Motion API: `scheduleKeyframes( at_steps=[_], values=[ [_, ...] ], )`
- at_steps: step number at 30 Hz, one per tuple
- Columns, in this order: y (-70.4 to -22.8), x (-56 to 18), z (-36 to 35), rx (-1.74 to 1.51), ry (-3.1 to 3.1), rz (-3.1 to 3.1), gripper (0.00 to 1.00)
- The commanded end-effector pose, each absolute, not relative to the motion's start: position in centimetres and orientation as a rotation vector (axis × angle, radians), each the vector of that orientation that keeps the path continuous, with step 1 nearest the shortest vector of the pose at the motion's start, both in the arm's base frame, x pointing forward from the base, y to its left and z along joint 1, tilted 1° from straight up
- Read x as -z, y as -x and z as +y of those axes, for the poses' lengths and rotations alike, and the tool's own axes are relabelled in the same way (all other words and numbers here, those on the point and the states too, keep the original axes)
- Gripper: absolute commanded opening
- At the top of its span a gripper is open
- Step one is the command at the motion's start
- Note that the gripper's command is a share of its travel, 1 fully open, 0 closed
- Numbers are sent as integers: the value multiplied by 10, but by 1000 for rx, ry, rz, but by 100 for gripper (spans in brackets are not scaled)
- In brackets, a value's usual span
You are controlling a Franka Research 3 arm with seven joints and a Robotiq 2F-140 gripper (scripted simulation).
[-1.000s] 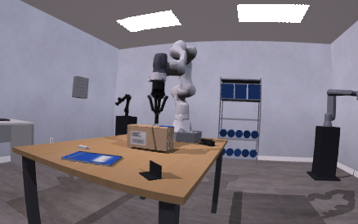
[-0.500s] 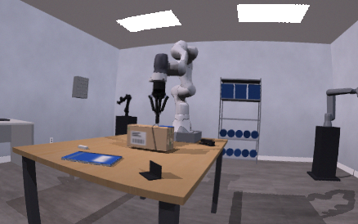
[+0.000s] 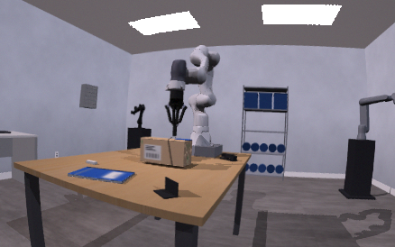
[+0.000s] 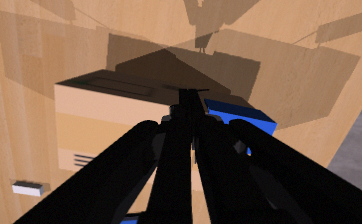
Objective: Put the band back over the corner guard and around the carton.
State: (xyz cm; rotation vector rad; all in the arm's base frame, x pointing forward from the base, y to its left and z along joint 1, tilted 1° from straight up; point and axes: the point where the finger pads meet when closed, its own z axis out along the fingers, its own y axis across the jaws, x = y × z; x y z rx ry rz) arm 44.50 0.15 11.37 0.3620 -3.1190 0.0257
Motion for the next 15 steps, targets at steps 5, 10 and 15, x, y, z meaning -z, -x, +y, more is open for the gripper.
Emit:
scheduleKeyframes(
  at_steps=[5,10,15],
  values=[
    [-441,-114,1,-23,-380,-3117,10],
    [-441,-114,1,-23,-380,-3117,10],
    [-441,-114,1,-23,-380,-3117,10]
  ],
)
